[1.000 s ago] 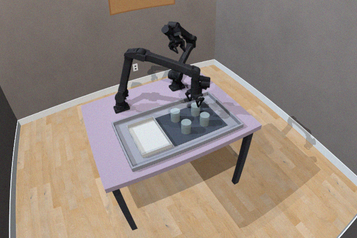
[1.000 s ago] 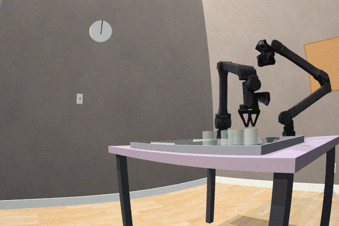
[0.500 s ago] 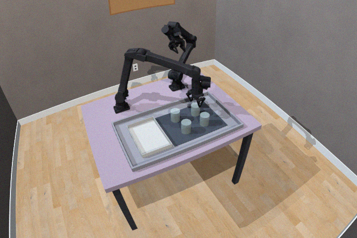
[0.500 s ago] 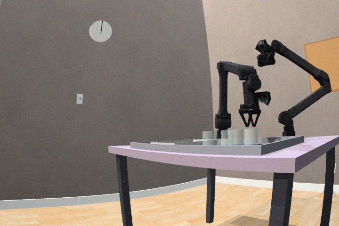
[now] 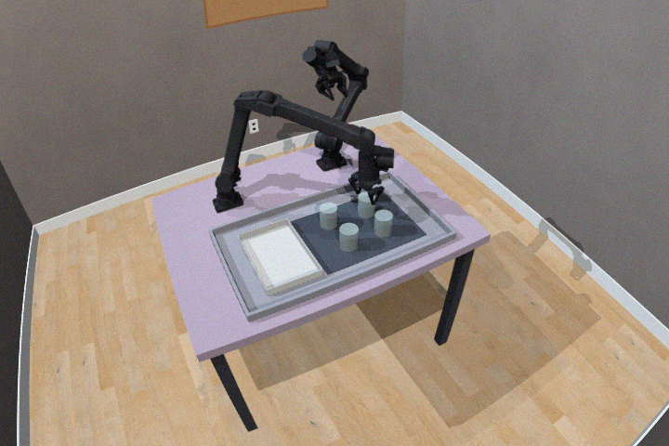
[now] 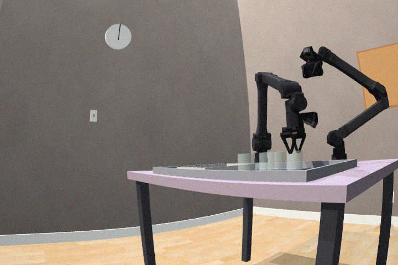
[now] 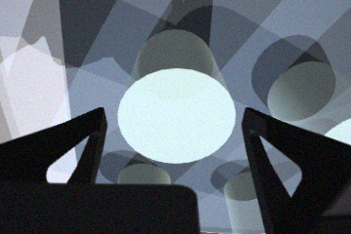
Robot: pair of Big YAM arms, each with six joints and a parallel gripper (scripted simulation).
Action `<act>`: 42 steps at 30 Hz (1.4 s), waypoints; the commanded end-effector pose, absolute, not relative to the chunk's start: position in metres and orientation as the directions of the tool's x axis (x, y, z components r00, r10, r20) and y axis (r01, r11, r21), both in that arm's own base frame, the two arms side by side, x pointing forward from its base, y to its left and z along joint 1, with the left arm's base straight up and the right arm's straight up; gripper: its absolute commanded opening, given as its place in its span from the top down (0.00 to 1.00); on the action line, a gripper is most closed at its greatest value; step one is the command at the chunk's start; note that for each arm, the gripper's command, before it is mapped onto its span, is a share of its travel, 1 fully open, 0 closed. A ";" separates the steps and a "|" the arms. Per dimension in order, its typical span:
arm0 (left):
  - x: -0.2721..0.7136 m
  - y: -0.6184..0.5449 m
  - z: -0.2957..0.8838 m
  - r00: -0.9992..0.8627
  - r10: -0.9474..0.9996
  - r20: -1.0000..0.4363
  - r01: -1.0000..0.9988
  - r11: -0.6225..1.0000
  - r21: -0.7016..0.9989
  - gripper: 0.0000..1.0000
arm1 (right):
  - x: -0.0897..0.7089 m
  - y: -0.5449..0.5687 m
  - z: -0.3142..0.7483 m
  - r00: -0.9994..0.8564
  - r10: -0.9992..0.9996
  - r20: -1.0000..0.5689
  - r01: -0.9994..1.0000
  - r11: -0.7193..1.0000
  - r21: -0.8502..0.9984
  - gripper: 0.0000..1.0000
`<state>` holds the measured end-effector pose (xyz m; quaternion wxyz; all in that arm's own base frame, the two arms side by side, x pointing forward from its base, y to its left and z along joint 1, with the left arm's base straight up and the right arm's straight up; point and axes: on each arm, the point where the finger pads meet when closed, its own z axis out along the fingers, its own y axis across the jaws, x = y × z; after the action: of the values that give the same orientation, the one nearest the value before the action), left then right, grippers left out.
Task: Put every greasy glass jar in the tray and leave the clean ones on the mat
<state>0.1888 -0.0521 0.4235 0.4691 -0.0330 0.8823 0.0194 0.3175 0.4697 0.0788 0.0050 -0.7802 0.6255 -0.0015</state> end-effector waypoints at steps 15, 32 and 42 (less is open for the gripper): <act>0.188 -0.055 0.448 -0.535 -0.068 -0.842 -0.067 0.997 -0.037 0.40 | 0.326 0.486 0.072 0.222 -0.975 -0.015 -0.975 -0.221 -0.016 0.11; 0.188 -0.055 0.448 -0.535 -0.068 -0.842 -0.067 0.997 -0.037 0.40 | 0.323 0.482 0.068 0.222 -0.975 -0.006 -0.975 -0.221 -0.007 0.22; 0.188 -0.055 0.448 -0.535 -0.068 -0.842 -0.067 0.997 -0.037 0.40 | 0.323 0.480 0.076 0.224 -0.974 -0.019 -0.974 -0.224 -0.020 0.44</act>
<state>0.1888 -0.0521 0.4235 0.4691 -0.0330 0.8823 0.0194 0.3174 0.4695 0.0748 0.0014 -0.7801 0.6257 -0.0016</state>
